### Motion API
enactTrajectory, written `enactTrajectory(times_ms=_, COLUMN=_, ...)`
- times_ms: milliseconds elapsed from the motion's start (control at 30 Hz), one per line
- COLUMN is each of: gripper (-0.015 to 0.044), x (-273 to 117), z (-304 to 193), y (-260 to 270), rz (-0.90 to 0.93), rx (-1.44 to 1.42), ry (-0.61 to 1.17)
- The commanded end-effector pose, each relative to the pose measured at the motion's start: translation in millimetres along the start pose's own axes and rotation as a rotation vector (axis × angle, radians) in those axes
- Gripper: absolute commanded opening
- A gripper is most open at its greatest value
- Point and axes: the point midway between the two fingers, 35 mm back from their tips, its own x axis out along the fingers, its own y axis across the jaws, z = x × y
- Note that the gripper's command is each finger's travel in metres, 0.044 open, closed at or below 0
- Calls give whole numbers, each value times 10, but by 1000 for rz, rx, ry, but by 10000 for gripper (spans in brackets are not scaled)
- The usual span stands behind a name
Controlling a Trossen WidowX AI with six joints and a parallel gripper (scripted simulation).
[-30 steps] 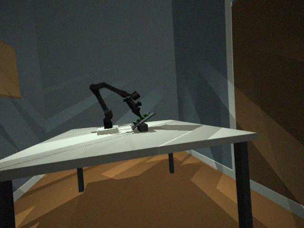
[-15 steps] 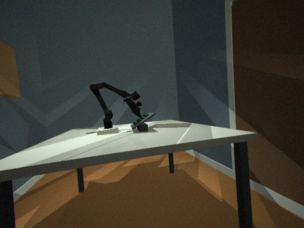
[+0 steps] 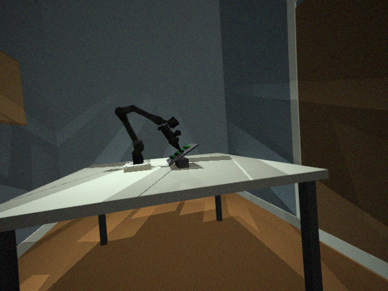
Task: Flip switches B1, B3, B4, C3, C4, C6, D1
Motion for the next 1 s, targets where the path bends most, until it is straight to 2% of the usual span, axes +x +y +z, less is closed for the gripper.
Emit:
enactTrajectory(times_ms=0, gripper=0, x=9, z=2, y=4, rz=3, rx=-7, ry=-2)
enactTrajectory(times_ms=433, gripper=0, x=26, z=2, y=4, rz=3, rx=-7, ry=-2)
enactTrajectory(times_ms=500, gripper=0, x=-80, z=21, y=1, rz=0, rx=-1, ry=3)
enactTrajectory(times_ms=633, gripper=0, x=-594, z=29, y=3, rz=3, rx=-7, ry=25)
enactTrajectory(times_ms=800, gripper=0, x=-622, z=10, y=17, rz=4, rx=-7, ry=27)
enactTrajectory(times_ms=967, gripper=0, x=-633, z=-362, y=269, rz=6, rx=-6, ry=30)
